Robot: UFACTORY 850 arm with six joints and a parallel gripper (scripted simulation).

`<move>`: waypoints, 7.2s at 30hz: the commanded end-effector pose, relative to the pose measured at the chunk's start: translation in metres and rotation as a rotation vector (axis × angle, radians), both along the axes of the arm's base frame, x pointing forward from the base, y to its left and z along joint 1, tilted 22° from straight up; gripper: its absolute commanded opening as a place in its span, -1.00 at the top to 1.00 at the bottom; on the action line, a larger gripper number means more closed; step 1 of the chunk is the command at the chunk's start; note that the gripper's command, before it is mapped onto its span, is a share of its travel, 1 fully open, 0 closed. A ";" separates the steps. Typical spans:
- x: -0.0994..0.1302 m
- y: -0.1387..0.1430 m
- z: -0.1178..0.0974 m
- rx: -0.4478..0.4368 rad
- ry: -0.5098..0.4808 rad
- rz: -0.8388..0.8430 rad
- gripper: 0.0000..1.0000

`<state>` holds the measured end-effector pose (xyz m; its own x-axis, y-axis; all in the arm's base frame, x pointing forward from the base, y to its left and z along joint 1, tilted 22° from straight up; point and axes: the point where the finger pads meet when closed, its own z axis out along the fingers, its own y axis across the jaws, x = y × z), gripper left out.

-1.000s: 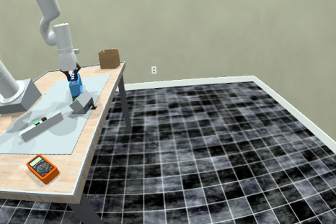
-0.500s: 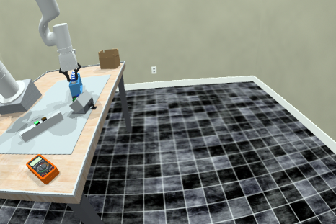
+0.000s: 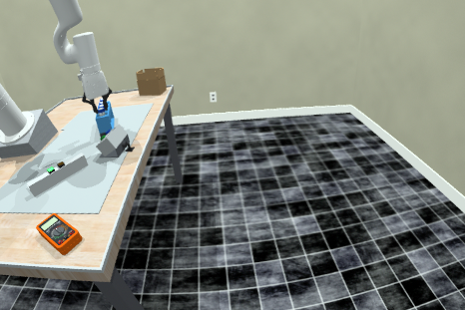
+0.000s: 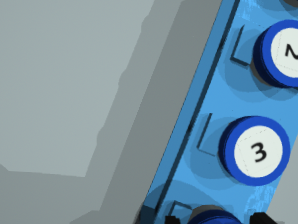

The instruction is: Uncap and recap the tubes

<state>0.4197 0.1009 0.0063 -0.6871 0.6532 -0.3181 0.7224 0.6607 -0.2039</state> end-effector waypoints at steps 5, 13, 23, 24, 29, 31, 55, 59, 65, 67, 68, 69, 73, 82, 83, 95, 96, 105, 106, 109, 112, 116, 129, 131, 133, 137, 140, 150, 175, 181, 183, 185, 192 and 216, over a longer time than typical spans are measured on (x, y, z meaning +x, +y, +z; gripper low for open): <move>0.001 0.000 0.001 -0.004 0.026 0.010 1.00; 0.001 0.000 0.000 -0.004 0.026 0.010 1.00; 0.001 0.000 0.000 0.016 -0.085 -0.267 1.00; 0.001 0.000 0.000 0.018 -0.098 -0.298 1.00; 0.001 0.000 0.000 0.025 -0.135 -0.391 1.00; 0.001 0.000 0.000 0.029 -0.160 -0.453 1.00; 0.001 0.000 -0.001 0.048 -0.267 -0.717 0.08; 0.001 0.000 0.000 0.046 -0.252 -0.680 0.08; 0.001 0.000 0.000 0.035 -0.192 -0.532 0.08; 0.001 0.000 0.000 0.030 -0.162 -0.458 0.08; 0.001 0.000 0.000 0.027 -0.147 -0.420 0.08; 0.001 0.000 0.000 0.024 -0.132 -0.383 0.08; 0.001 0.000 0.000 0.014 -0.073 -0.235 0.08; 0.001 0.000 0.000 -0.005 0.032 0.024 0.08; 0.001 0.000 0.000 -0.008 0.046 0.061 0.08; 0.001 0.000 0.000 -0.030 0.172 0.374 0.08; 0.001 0.000 0.000 -0.030 0.172 0.374 0.08; 0.001 0.000 0.000 -0.030 0.172 0.374 1.00; 0.001 0.000 0.000 -0.030 0.172 0.374 1.00; 0.001 0.000 0.000 -0.030 0.172 0.374 1.00; 0.001 0.000 0.000 -0.030 0.172 0.374 1.00; 0.001 0.000 0.000 -0.024 0.135 0.281 1.00; 0.001 0.000 0.000 0.013 -0.068 -0.226 1.00; 0.001 0.000 0.000 0.020 -0.107 -0.320 1.00; 0.001 0.000 0.000 0.026 -0.144 -0.413 1.00; 0.001 0.000 0.000 0.039 -0.209 -0.583 1.00; 0.001 0.000 0.000 0.047 -0.256 -0.691 1.00; 0.001 0.000 -0.001 0.073 -0.406 -1.061 1.00; 0.001 0.000 0.000 0.058 -0.320 -0.849 0.08; 0.001 0.000 0.000 0.047 -0.258 -0.694 0.08; 0.001 0.000 0.000 0.041 -0.226 -0.617 0.08; 0.001 0.000 0.000 0.036 -0.195 -0.540 0.08; 0.001 0.000 0.000 0.013 -0.071 -0.232 0.08; 0.001 0.000 0.000 -0.030 0.172 0.374 0.08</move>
